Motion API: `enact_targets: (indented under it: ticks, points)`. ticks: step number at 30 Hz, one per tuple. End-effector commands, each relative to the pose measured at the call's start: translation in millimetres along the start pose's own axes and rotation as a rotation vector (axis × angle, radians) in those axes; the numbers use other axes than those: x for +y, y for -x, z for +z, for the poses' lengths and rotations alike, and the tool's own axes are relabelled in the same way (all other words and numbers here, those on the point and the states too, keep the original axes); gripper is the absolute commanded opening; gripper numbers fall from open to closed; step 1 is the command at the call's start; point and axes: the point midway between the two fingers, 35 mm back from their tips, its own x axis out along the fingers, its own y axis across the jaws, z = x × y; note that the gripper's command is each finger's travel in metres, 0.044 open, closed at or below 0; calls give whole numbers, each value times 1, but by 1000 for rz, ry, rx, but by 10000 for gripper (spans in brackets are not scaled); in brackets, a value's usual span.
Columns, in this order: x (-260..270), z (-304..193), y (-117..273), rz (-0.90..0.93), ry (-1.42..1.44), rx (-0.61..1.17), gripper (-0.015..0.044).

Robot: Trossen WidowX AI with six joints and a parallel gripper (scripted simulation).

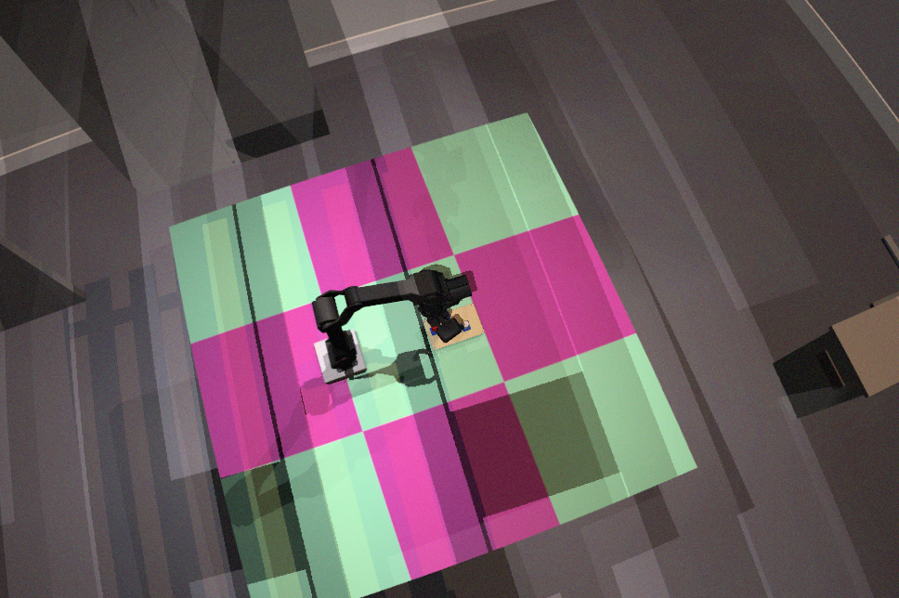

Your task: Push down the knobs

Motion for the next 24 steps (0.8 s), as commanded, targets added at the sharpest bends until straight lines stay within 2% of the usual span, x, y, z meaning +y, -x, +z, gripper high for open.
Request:
enact_targets:
  ticks: [1, 7, 24]
  points:
    - [1, -4, -5, 4, 18, 26, 0]
    - [1, -4, -25, 4, 18, 27, 0]
    - [1, -4, -32, 4, 18, 27, 0]
